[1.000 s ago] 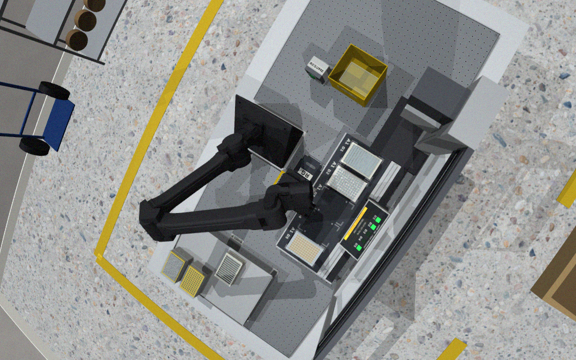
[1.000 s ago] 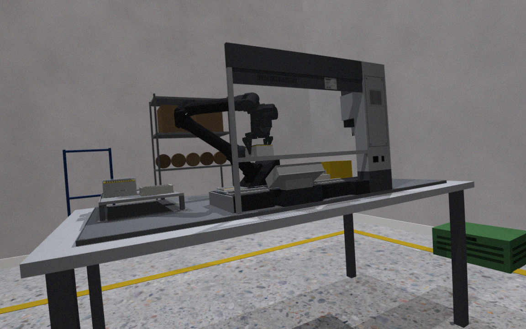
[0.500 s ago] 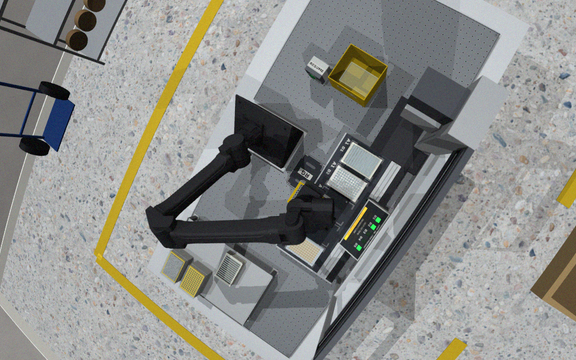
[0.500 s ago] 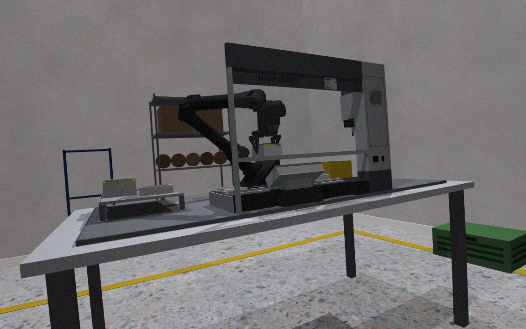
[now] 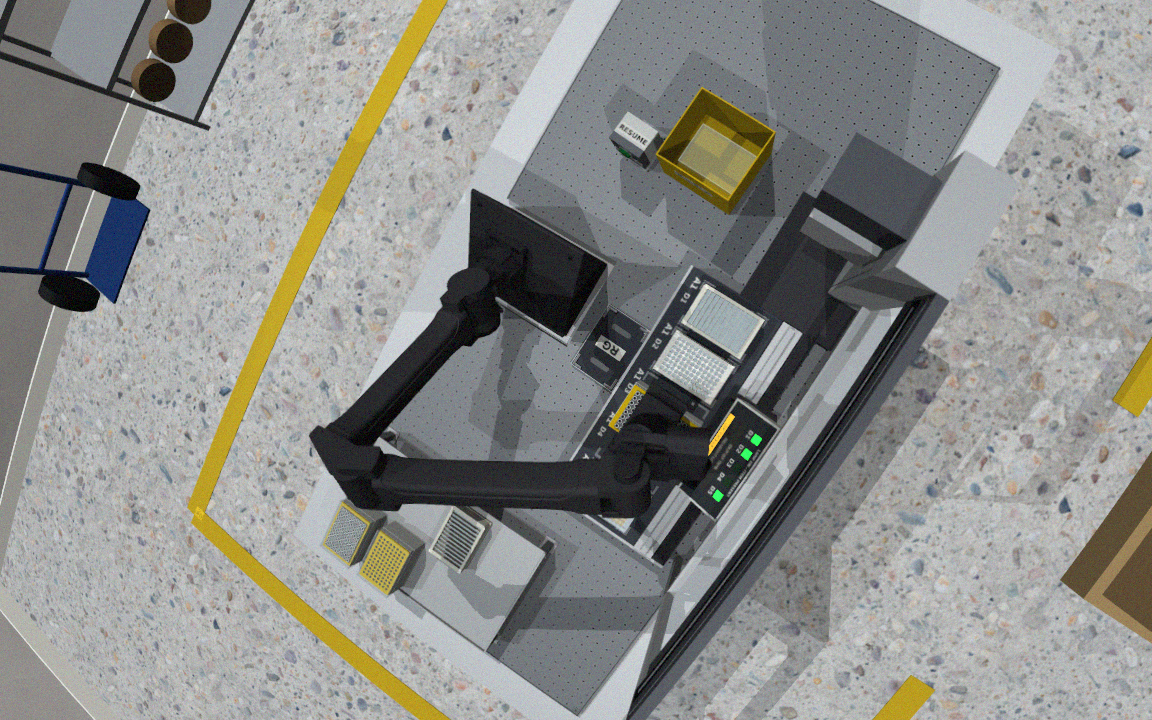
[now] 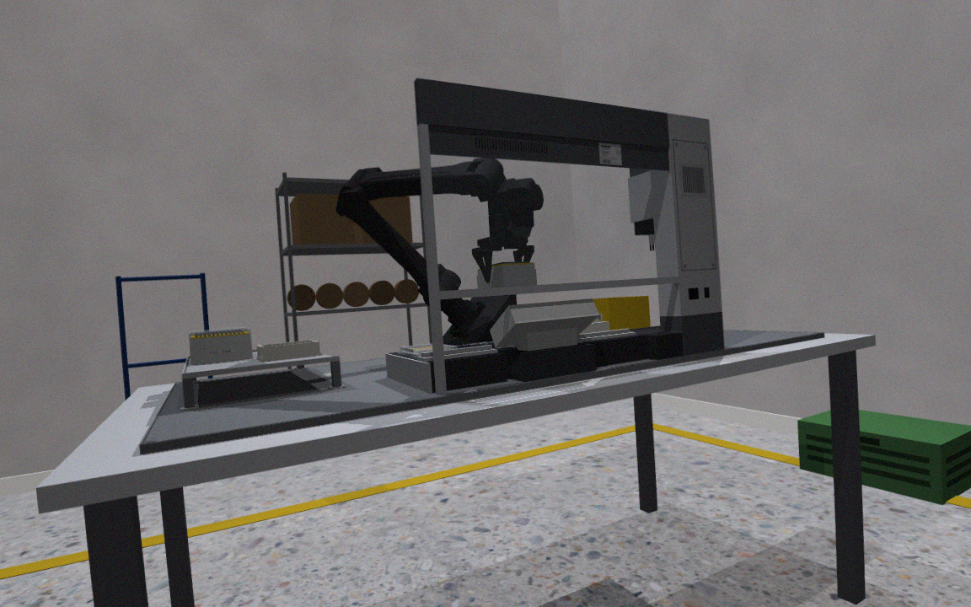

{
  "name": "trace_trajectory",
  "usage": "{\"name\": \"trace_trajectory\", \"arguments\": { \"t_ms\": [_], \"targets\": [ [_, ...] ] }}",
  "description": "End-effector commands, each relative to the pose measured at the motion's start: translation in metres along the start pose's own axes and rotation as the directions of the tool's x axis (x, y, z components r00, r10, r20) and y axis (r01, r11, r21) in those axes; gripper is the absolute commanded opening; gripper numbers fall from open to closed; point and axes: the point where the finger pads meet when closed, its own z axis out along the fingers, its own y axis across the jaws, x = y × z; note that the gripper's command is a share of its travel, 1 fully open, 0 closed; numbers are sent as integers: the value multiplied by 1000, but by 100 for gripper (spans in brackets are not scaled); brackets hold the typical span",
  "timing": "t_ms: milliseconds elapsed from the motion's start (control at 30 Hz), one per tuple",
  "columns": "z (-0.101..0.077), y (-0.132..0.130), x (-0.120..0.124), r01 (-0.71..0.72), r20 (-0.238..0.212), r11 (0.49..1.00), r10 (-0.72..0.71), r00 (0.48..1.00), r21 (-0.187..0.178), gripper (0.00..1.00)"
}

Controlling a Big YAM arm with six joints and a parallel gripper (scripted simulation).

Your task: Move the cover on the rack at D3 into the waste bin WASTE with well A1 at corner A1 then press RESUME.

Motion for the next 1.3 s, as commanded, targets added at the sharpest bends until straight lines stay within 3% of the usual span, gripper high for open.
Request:
{"name": "trace_trajectory", "arguments": {
  "t_ms": [0, 33, 133, 167, 200, 733, 1267],
  "targets": [
    [-10, -6, -23, -25, 35, 1000, 26, 999, -18, 0],
    [-23, -2, -14, -3, 63, 1000, 4, 998, -21, 0],
    [-21, -1, -12, 1, 58, 1000, 0, 998, -18, 0],
    [-12, -2, -12, -11, 34, 1000, 11, 999, -13, 0],
    [-20, -1, -11, 2, 56, 1000, -1, 998, -17, 0],
    [-12, -2, -10, -10, 34, 1000, 11, 999, -13, 0],
    [-16, 2, -4, -6, 47, 1000, 7, 999, -14, 0]
  ]
}}
